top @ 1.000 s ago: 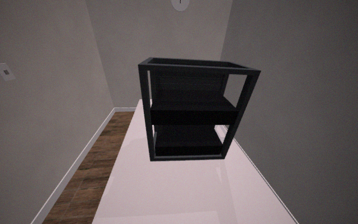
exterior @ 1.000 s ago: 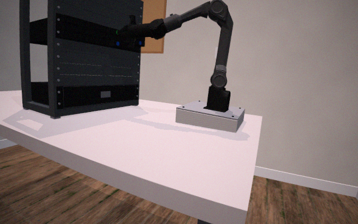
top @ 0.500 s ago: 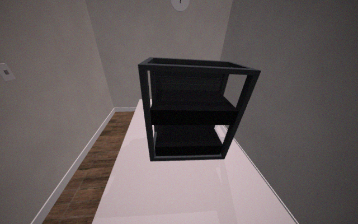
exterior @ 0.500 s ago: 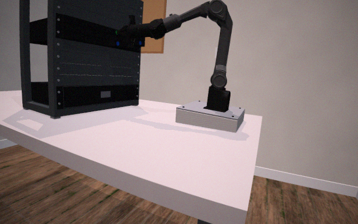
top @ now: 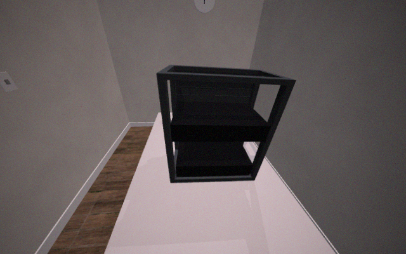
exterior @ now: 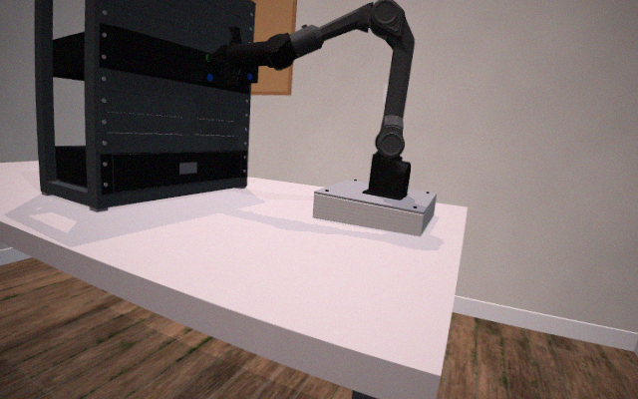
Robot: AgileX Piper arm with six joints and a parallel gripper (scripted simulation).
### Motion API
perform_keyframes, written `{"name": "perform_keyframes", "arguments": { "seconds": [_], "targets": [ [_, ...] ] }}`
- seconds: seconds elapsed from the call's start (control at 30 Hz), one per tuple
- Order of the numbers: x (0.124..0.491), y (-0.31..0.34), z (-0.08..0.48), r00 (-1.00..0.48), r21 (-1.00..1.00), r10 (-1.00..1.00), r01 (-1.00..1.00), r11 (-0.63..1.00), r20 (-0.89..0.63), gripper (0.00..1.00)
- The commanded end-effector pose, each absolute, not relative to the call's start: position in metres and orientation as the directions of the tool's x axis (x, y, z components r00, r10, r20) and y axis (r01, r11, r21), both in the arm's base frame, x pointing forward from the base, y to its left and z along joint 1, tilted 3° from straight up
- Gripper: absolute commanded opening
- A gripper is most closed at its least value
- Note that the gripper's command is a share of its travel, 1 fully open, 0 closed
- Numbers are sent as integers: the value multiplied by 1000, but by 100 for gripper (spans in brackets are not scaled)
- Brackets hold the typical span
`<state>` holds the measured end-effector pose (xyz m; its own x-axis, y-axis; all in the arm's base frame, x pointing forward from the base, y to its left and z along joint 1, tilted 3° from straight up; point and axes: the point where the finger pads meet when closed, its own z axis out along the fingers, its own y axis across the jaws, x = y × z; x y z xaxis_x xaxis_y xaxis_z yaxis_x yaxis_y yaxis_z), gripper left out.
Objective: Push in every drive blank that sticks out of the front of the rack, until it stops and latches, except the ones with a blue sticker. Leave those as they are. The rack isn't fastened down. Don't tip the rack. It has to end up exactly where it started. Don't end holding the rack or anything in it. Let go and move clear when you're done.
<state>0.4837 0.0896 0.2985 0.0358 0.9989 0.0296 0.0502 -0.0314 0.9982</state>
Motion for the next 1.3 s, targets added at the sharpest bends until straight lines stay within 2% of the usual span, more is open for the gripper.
{"name": "perform_keyframes", "arguments": {
  "seconds": [0.0,0.27,0.5,0.57,0.77,1.27],
  "targets": [
    [487,88,301,39,999,999,43,-30,28,0],
    [475,89,301,39,999,999,43,-30,28,0],
    [418,91,304,39,999,999,43,-30,28,0],
    [418,91,304,39,999,999,43,-30,28,0],
    [381,92,305,39,999,999,43,-30,28,0],
    [377,92,306,39,999,999,43,-30,28,0]
  ]
}}
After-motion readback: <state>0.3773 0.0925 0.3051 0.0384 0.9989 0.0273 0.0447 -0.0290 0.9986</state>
